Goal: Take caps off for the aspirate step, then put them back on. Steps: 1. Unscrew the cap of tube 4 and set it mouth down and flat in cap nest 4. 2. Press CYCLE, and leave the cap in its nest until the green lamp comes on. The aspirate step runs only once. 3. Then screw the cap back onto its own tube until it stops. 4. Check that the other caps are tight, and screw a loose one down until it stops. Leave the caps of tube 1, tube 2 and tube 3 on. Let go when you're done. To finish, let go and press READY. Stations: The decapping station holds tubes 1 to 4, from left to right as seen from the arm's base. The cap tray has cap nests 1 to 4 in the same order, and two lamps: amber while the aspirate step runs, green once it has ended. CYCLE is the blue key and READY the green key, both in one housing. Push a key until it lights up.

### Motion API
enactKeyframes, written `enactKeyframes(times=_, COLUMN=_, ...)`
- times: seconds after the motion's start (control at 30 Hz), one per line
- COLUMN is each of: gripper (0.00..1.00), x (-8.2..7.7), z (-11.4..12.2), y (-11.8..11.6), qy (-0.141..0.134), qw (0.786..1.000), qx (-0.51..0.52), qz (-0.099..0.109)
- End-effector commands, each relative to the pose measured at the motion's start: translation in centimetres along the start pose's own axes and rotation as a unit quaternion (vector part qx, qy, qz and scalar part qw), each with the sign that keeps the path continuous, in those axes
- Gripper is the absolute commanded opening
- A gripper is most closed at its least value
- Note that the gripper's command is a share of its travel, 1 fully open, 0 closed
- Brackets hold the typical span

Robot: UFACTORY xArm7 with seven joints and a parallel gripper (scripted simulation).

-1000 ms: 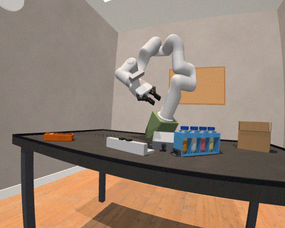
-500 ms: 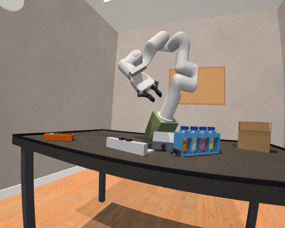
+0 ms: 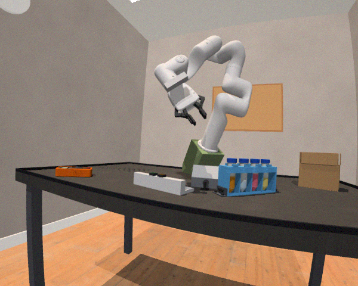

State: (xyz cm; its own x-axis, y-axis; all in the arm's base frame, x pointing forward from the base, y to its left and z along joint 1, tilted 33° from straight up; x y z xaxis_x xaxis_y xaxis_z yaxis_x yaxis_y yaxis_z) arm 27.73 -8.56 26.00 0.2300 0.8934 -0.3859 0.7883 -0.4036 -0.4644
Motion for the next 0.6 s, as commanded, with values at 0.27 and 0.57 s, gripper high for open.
enactKeyframes(times=0.27, gripper=0.46, x=1.9, z=-3.3, y=-1.0, qy=-0.036, qw=0.988, qx=0.123, qz=0.087)
enactKeyframes(times=0.57, gripper=0.46, x=3.6, z=-4.5, y=-1.4, qy=-0.049, qw=0.966, qx=0.211, qz=0.139)
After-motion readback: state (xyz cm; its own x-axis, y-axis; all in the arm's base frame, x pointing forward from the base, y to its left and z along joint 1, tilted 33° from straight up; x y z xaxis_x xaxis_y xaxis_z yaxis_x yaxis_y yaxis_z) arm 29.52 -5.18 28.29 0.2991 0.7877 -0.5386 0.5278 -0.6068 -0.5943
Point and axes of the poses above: the point where the finger pads meet when closed, its own x axis out along the fingers, its own y axis across the jaws, z = x × y, the point moved 7 cm from there along -x, back along the fingers, and after that the axes turned 15 degrees about -x, right-handed, at the moved point
